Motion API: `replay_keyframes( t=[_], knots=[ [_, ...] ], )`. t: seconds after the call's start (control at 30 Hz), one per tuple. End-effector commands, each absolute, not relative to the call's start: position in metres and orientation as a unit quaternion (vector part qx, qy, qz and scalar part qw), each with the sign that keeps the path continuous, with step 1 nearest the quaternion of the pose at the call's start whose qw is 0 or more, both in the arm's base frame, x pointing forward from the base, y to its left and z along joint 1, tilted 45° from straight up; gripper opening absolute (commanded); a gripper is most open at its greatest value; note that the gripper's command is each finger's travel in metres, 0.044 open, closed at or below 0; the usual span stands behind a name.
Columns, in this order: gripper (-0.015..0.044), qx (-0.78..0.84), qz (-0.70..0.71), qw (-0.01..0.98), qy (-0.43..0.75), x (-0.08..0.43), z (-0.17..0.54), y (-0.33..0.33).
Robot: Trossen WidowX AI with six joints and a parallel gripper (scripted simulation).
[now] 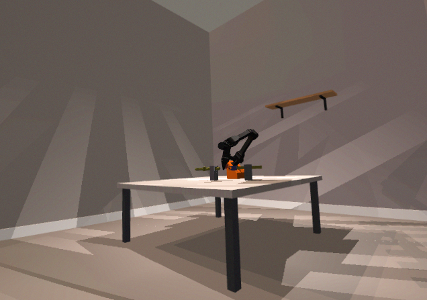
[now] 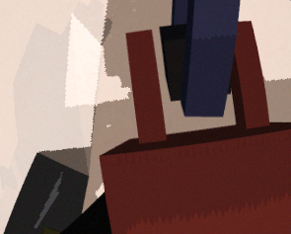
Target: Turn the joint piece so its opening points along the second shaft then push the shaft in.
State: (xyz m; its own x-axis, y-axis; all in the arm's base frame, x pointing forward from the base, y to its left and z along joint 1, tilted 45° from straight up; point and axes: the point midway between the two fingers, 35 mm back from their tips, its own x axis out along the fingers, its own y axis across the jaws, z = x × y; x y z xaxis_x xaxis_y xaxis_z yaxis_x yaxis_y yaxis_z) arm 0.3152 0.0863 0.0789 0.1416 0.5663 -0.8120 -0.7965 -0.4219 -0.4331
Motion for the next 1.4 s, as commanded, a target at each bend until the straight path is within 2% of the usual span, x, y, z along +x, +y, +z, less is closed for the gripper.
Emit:
replay_keyframes(
  t=[0.0, 0.07, 0.13, 0.3, 0.5, 1.37],
  knots=[
    [0.0182, -0.540, 0.646, 0.528, 0.108, 0.315, 0.078, 0.087],
    [0.0182, -0.540, 0.646, 0.528, 0.108, 0.315, 0.078, 0.087],
    [0.0147, -0.541, 0.646, 0.527, 0.106, 0.315, 0.079, 0.086],
    [0.0147, -0.541, 0.646, 0.527, 0.106, 0.315, 0.079, 0.086],
    [0.0000, -0.541, 0.646, 0.527, 0.106, 0.315, 0.079, 0.086],
    [0.0000, -0.389, 0.689, 0.596, 0.137, 0.307, 0.065, 0.087]
  ],
)
